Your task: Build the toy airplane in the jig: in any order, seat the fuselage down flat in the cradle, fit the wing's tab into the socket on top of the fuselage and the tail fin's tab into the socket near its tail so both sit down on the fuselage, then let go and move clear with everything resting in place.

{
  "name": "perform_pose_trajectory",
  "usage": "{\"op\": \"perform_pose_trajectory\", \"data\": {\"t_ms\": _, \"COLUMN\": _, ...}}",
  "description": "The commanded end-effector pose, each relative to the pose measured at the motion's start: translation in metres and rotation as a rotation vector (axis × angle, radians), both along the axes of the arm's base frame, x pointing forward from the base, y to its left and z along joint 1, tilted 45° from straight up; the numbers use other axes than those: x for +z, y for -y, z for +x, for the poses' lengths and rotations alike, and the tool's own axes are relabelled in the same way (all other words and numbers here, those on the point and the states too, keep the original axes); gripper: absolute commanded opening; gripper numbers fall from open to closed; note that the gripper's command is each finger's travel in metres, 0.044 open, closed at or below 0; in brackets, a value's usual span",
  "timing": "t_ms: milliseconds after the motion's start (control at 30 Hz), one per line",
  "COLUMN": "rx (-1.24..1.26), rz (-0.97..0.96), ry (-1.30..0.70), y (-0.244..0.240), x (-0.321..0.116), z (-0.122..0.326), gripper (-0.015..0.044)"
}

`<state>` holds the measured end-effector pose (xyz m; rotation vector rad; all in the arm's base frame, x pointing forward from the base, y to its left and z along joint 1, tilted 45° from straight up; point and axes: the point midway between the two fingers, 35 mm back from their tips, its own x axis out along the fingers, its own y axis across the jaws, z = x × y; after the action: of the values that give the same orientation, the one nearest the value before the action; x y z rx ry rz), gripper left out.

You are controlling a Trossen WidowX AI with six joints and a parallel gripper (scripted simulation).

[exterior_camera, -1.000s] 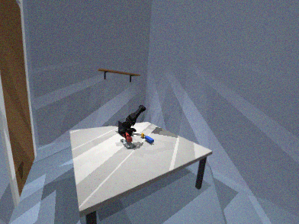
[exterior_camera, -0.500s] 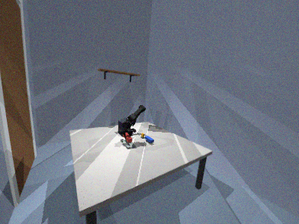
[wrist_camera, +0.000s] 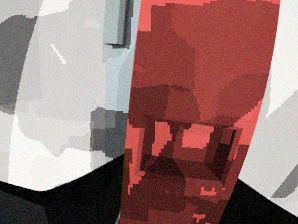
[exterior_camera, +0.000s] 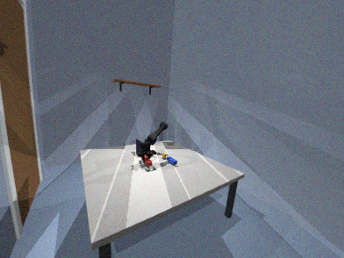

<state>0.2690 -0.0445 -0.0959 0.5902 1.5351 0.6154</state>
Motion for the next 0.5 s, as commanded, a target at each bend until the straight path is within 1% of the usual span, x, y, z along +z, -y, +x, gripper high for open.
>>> {"op": "perform_pose_trajectory", "data": {"t_ms": 0, "rx": -0.004, "rz": 0.004, "ry": -0.002, "y": -0.0056, "x": -0.0050, "z": -0.0008, "gripper": 0.0197}}
{"op": "perform_pose_trajectory", "data": {"t_ms": 233, "rx": -0.004, "rz": 0.004, "ry": -0.002, "y": -0.0094, "x": -0.0088, "z": -0.0015, "gripper": 0.0197}}
{"op": "perform_pose_trajectory", "data": {"t_ms": 400, "rx": 0.001, "rz": 0.002, "ry": -0.002, "y": -0.0078, "x": -0.0076, "z": -0.0016, "gripper": 0.0164}}
{"op": "perform_pose_trajectory", "data": {"t_ms": 467, "rx": 0.001, "rz": 0.002, "ry": -0.002, "y": -0.0078, "x": -0.0076, "z": -0.0016, "gripper": 0.0111}}
